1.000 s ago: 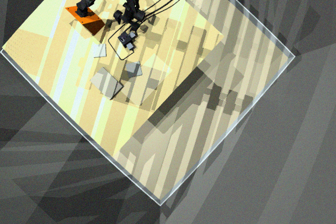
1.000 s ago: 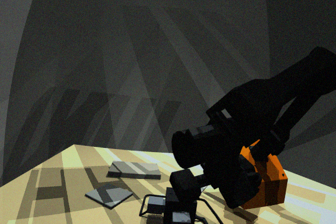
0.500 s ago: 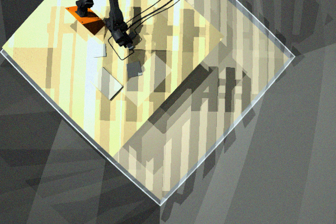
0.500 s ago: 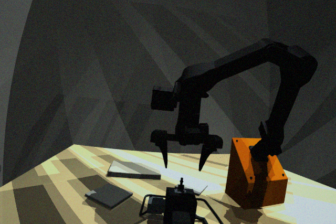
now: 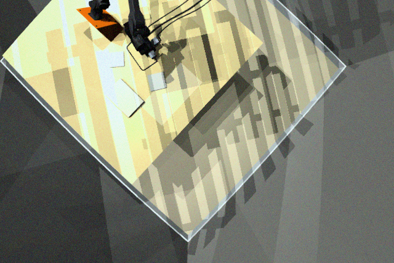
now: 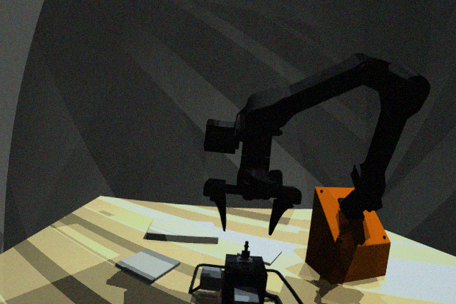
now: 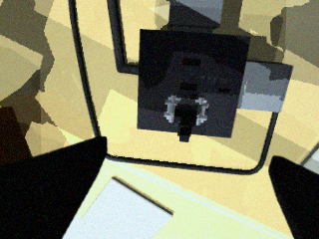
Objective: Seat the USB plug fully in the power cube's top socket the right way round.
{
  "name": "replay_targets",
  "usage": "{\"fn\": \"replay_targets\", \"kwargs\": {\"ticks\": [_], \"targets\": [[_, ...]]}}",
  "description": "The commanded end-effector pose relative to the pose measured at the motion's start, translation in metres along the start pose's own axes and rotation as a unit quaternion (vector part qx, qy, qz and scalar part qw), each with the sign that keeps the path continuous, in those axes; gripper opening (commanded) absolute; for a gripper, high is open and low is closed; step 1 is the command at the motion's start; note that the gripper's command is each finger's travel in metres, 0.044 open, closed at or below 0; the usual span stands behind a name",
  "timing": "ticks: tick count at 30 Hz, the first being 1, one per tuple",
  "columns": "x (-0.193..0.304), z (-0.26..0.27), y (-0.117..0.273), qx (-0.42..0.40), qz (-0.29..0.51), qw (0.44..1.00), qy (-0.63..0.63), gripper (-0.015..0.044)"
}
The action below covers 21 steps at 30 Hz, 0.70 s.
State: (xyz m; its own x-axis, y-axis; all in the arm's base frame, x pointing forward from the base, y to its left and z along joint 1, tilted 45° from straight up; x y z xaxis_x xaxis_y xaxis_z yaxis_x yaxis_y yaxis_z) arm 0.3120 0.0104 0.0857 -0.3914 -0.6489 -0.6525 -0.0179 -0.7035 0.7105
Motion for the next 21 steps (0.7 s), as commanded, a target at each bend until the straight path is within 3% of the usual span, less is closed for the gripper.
{"fn": "replay_targets", "kwargs": {"ticks": [1,21], "targets": [[0.000,0.001,-0.005,-0.002,-0.002,1.000,-0.003,0.0440],[0.000,0.001,-0.025,-0.003,-0.002,1.000,-0.003,0.0440]]}}
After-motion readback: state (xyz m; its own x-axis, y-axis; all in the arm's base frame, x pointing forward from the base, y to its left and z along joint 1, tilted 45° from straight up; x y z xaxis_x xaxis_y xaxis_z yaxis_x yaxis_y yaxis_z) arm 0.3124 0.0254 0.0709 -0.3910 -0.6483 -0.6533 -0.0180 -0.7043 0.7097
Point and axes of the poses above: the point midway between the two fingers, 35 mm back from their tips, its own y axis back along the fingers, its own z axis across the jaws, x = y × z, the point moved 5 cm from there along y, back along the fingers, and after that the axes turned 12 degrees about -y, right-handed, at the moved point
